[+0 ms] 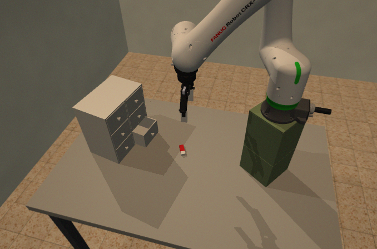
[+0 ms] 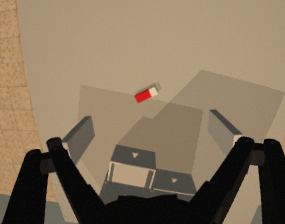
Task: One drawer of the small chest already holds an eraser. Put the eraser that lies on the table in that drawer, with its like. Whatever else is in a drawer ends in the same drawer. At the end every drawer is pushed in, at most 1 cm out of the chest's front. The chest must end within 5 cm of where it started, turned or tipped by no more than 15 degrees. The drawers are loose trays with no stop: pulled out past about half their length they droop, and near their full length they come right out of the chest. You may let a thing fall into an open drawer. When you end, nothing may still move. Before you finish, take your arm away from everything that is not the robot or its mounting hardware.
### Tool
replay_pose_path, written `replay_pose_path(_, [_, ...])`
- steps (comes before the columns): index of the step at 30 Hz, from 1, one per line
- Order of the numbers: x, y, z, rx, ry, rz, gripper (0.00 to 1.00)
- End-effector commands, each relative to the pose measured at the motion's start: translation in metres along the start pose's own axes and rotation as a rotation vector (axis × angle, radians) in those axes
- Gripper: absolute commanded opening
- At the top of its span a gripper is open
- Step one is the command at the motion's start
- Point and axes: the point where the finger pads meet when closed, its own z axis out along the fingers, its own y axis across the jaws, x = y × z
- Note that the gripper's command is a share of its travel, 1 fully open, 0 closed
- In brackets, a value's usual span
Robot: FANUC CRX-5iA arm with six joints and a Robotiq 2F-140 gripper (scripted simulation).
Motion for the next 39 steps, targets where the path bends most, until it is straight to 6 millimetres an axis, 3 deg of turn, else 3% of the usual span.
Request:
replay_pose_path(1, [-0.009, -0.001, -0.001, 0.0, -0.001, -0.194, 1.0])
replay_pose_path(12, [-0.054, -0.012, -0.003, 0.0, 0.0, -0.815, 1.0])
replay_pose_path(14, [-0.054, -0.012, -0.003, 0.0, 0.0, -0.815, 1.0])
replay_pose_path(15, [-0.058, -0.013, -0.003, 0.001, 0.0, -0.967, 1.0])
replay_pose_path(27, [-0.106, -0.031, -0.001, 0.001, 0.0, -1.575, 1.0])
replay_pose_path(31, [-0.112, -0.034, -0.001, 0.001, 0.0, -1.68, 1.0])
replay_pose_path(32, [-0.115, -0.035, -0.001, 0.001, -0.001, -1.832, 1.0])
replay_pose_path(39, [-0.126, -0.041, 0.001, 0.002, -0.001, -2.184, 1.0])
